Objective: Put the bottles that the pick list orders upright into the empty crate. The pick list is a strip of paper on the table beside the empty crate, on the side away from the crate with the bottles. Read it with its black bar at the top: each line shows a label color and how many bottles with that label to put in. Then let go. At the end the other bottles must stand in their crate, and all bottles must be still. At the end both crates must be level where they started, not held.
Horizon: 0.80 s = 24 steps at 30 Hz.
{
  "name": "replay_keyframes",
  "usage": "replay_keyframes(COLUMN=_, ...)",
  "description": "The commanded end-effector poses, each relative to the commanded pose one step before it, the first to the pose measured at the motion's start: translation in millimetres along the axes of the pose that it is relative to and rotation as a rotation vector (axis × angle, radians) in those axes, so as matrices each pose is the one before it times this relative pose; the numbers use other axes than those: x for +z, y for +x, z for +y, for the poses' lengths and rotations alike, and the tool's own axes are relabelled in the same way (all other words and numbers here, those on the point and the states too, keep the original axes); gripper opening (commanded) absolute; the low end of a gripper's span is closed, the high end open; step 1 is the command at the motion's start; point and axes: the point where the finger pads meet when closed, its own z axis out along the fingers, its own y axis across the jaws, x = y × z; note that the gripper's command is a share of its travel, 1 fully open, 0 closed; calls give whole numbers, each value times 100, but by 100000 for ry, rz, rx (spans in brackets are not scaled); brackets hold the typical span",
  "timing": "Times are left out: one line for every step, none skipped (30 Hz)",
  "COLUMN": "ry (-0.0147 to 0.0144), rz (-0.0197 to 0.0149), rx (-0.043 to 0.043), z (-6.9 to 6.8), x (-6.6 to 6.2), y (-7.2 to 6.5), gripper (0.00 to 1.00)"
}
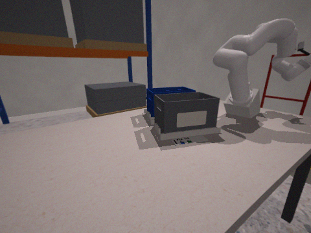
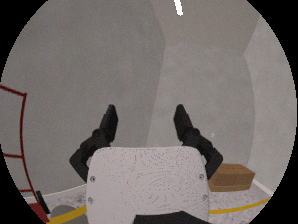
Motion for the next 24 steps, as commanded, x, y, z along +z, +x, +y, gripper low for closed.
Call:
replay_keyframes(ry=-443, rz=280, rx=183, z=104, x=233, y=175, gripper=100)
replay_keyframes(ry=0, rz=0, rx=0, z=0, x=0, y=0, gripper=100)
replay_keyframes(ry=0, rz=0, rx=0, z=0, x=0, y=0, gripper=100)
replay_keyframes(ry=0, rz=0, rx=0, z=0, x=0, y=0, gripper=100)
replay_keyframes(ry=0, rz=0, rx=0, z=0, x=0, y=0, gripper=100)
replay_keyframes(ry=0, rz=0, rx=0, z=0, x=0, y=0, gripper=100)
replay_keyframes(ry=0, rz=0, rx=0, z=0, x=0, y=0, gripper=100)
replay_keyframes(ry=0, rz=0, rx=0, z=0, x=0, y=0, gripper=100)
replay_keyframes(ry=0, rz=0, rx=0, z=0, x=0, y=0, gripper=100)
replay_keyframes(ry=0, rz=0, rx=0, z=0, x=0, y=0, gripper=100)
replay_keyframes(ry=0, rz=0, rx=0, z=0, x=0, y=0, gripper=100)
replay_keyframes(ry=0, rz=0, rx=0, z=0, x=0, y=0, gripper=100)
replay_keyframes(ry=0, rz=0, rx=0, z=0, x=0, y=0, gripper=100)
replay_keyframes(ry=0, rz=0, rx=0, z=0, x=0, y=0, gripper=100)
replay_keyframes(ry=0, rz=0, rx=0, z=0, x=0, y=0, gripper=100)
replay_keyframes(ry=0, rz=0, rx=0, z=0, x=0, y=0, gripper=100)
replay_keyframes(ry=0, rz=0, rx=0, z=0, x=0, y=0, gripper=100)
replay_keyframes(ry=1, rz=1, rx=-1, z=-105, x=-381, y=-307, gripper=65)
replay_keyframes(ry=1, rz=0, rx=-1, z=-105, x=-381, y=-307, gripper=65)
replay_keyframes(ry=1, rz=0, rx=-1, z=-105, x=-381, y=-307, gripper=65)
replay_keyframes(ry=1, rz=0, rx=-1, z=-105, x=-381, y=-307, gripper=65)
replay_keyframes(ry=1, rz=0, rx=-1, z=-105, x=-381, y=-307, gripper=65)
replay_keyframes(ry=1, rz=0, rx=-1, z=-106, x=-380, y=-307, gripper=65)
replay_keyframes(ry=1, rz=0, rx=-1, z=-106, x=-380, y=-307, gripper=65)
